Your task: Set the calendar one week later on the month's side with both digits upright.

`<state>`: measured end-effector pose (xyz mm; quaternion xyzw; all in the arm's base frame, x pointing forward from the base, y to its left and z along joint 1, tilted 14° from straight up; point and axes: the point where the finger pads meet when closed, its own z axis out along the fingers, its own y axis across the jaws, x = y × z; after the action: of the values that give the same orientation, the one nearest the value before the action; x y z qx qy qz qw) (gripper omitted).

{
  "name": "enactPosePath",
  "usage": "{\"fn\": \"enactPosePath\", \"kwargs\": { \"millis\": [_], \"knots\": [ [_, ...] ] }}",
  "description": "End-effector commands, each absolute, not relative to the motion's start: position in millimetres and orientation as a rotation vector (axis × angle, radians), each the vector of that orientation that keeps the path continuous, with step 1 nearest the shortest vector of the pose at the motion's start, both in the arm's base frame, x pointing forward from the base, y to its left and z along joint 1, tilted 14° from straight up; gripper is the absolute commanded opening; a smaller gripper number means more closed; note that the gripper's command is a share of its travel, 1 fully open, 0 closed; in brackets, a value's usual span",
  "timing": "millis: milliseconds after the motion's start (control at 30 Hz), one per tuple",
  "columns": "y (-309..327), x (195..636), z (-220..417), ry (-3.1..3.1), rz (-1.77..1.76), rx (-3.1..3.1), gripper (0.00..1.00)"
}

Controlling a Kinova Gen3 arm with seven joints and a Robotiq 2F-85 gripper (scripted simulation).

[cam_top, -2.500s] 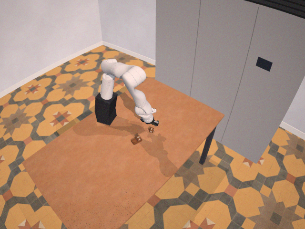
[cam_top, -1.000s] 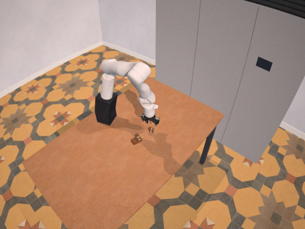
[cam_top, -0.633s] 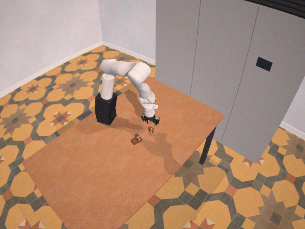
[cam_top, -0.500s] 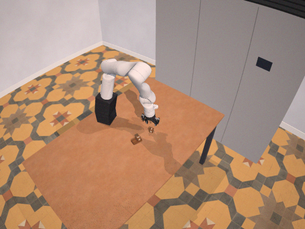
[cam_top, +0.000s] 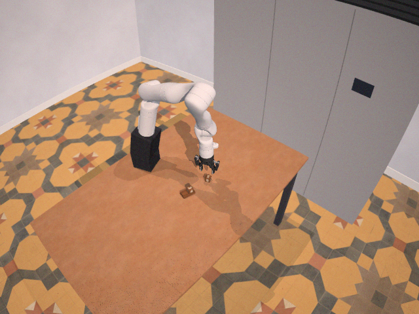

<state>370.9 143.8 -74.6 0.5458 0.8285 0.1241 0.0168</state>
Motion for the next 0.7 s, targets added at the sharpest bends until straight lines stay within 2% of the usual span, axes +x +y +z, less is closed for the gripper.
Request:
{"fn": "enactPosePath", "kwargs": {
  "millis": [0, 667],
  "knots": [
    [152.6, 367.4, -73.2, 2.579, 0.365, 1.658, 0.67],
    [153.6, 368.5, -69.7, 2.508, 0.304, 1.63, 0.67]
  ]
}}
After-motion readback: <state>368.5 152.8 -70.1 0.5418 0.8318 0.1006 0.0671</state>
